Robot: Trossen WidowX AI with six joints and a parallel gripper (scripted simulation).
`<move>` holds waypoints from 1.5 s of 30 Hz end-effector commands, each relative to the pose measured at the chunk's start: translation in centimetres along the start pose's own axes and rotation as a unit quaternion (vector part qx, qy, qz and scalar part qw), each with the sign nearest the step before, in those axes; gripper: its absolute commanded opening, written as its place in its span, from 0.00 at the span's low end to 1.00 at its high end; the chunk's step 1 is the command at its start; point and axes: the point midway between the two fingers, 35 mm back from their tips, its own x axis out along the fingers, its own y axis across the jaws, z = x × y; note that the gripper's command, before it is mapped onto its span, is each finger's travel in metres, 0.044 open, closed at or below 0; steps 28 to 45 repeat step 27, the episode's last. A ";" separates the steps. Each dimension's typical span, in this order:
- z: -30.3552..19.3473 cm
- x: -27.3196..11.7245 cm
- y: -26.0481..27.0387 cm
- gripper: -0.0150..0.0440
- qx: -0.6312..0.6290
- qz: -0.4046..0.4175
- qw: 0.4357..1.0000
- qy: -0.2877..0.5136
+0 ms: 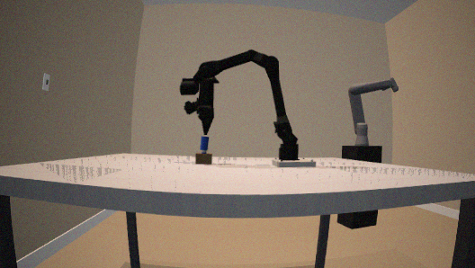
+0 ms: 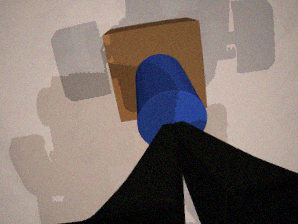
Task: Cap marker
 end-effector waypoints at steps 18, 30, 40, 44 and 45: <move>0.0 -8.2 0.0 0.61 0.000 -0.002 1.000 -0.007; 0.0 -8.2 0.0 1.00 0.000 -0.002 1.000 -0.007; 0.0 -8.2 0.0 1.00 0.000 -0.002 1.000 -0.007; 0.0 -8.2 0.0 1.00 0.000 -0.002 1.000 -0.007; 0.0 -8.2 0.0 1.00 0.000 -0.002 1.000 -0.007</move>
